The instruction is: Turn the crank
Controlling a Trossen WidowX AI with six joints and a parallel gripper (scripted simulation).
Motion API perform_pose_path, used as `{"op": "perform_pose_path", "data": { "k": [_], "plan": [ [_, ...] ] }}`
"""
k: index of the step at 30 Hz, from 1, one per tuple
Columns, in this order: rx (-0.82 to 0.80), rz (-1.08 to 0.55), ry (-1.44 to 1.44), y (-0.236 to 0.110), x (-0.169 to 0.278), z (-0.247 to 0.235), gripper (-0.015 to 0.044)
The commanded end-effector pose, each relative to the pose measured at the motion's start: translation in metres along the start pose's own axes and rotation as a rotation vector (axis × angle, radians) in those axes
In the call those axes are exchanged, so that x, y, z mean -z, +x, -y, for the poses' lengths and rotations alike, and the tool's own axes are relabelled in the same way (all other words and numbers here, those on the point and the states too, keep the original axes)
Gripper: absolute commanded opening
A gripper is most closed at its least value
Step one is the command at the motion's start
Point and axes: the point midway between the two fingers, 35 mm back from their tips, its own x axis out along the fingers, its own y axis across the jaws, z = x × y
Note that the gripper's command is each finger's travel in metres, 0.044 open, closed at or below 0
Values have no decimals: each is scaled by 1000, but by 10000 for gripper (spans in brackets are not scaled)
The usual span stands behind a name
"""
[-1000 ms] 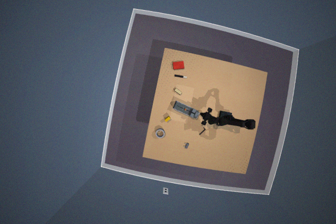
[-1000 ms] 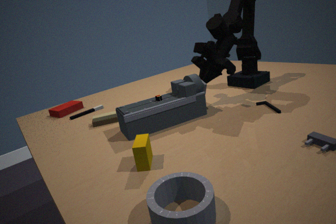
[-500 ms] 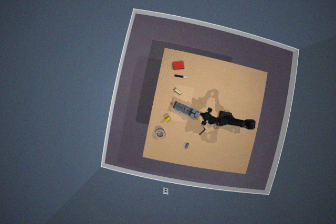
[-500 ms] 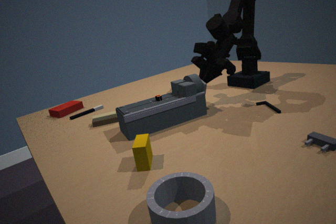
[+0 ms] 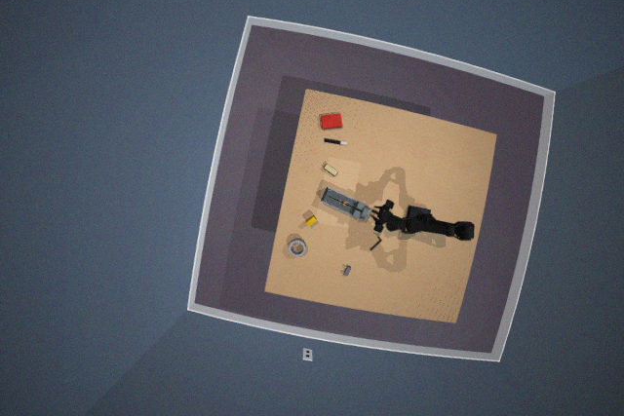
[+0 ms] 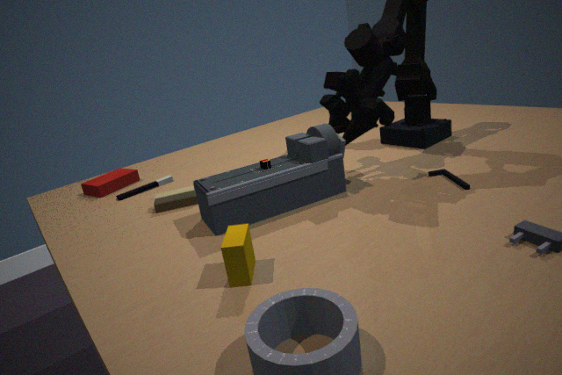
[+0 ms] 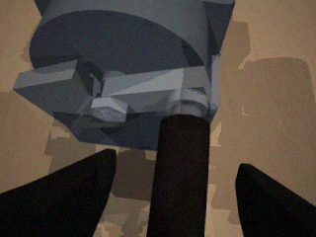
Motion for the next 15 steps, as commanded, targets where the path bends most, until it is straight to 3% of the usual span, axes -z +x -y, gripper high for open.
{"op": "perform_pose_path", "data": {
  "k": [1, 4, 15],
  "plan": [
    [1, 1, 0, 0, 0, 0, 368],
    [1, 1, 0, 0, 0, 0, 440],
    [0, 1, 0, -33, -34, 0, 440]
  ]
}}
